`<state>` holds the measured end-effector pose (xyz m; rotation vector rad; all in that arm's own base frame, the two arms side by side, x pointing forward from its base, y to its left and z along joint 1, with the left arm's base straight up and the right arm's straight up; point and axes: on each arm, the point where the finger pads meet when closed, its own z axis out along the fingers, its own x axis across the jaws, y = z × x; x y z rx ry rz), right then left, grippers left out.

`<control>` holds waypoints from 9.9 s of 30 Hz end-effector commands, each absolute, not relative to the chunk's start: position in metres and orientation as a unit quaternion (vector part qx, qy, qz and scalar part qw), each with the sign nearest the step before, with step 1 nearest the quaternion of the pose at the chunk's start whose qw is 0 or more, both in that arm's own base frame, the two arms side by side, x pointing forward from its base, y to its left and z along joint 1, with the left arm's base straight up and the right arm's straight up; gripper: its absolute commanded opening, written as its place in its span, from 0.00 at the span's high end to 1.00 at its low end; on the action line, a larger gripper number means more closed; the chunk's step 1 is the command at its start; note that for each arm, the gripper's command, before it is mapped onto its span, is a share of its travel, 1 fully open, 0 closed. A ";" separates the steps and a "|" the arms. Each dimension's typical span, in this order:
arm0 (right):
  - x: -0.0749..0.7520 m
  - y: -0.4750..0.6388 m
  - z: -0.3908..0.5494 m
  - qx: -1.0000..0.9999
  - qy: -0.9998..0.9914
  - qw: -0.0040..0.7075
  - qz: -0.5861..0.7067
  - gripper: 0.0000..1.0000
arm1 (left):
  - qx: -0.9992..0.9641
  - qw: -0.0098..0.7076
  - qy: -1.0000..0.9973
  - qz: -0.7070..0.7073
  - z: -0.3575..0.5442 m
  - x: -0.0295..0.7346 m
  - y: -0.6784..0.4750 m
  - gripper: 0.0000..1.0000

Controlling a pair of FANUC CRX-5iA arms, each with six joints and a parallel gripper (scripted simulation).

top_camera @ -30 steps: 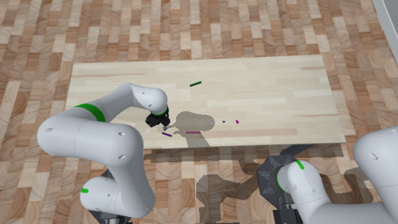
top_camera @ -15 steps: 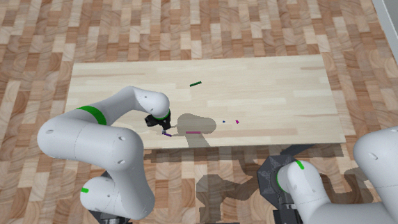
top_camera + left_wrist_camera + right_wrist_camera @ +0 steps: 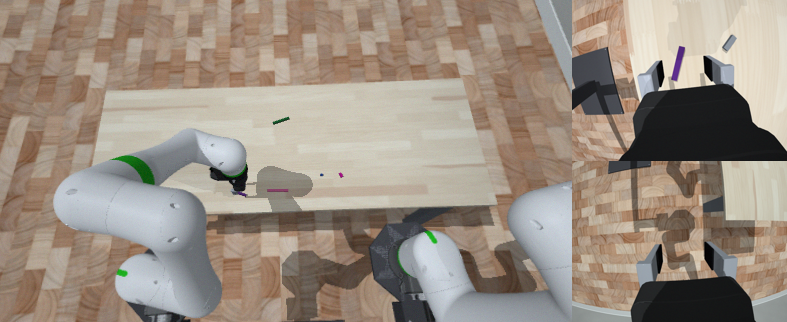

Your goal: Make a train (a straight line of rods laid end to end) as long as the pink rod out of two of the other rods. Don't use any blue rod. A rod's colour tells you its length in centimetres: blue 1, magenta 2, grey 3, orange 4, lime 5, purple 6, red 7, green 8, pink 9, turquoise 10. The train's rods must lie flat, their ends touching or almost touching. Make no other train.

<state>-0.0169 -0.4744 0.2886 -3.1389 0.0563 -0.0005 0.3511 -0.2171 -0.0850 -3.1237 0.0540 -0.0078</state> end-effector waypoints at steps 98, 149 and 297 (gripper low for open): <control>-0.017 -0.475 0.290 -1.000 0.018 0.000 0.000 0.00 | -0.982 0.000 0.189 -0.001 -0.139 0.344 -0.224 0.46; -0.017 -0.475 0.290 -1.000 0.018 0.000 0.000 0.00 | -0.982 0.000 0.189 -0.001 -0.154 0.344 -0.224 0.46; -0.017 -0.475 0.290 -1.000 0.018 0.000 0.000 0.00 | -0.929 0.000 0.371 -0.001 -0.074 0.473 -0.162 0.76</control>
